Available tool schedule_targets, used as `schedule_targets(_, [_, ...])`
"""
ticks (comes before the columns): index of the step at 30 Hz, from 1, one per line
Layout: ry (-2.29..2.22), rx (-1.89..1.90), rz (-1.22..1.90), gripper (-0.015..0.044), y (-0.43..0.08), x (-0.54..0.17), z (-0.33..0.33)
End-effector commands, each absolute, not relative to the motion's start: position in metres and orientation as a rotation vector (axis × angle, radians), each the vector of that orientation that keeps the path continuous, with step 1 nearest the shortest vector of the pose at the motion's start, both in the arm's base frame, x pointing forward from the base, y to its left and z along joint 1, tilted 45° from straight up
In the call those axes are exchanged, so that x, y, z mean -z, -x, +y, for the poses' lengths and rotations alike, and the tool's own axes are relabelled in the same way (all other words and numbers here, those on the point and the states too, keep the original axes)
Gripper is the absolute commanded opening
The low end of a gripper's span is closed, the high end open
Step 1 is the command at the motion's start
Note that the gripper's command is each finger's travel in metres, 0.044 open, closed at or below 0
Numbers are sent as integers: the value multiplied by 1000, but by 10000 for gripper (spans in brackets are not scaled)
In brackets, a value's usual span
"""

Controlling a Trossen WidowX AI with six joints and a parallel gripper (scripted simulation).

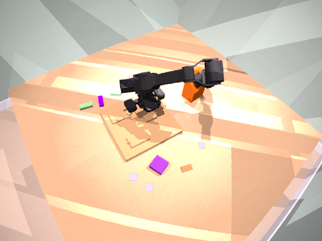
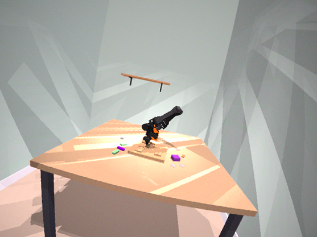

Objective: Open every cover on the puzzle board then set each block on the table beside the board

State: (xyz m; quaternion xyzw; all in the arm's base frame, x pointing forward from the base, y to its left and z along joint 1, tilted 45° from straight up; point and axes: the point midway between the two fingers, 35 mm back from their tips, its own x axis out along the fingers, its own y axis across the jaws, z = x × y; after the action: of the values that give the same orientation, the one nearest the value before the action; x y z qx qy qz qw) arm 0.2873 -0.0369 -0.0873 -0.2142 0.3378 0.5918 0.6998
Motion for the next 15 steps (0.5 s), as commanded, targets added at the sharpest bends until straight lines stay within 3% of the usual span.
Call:
schedule_targets(1, [478,-1317,745,0,-290,83,-32])
schedule_targets(15, [477,-1318,744,0,-293,73,-22])
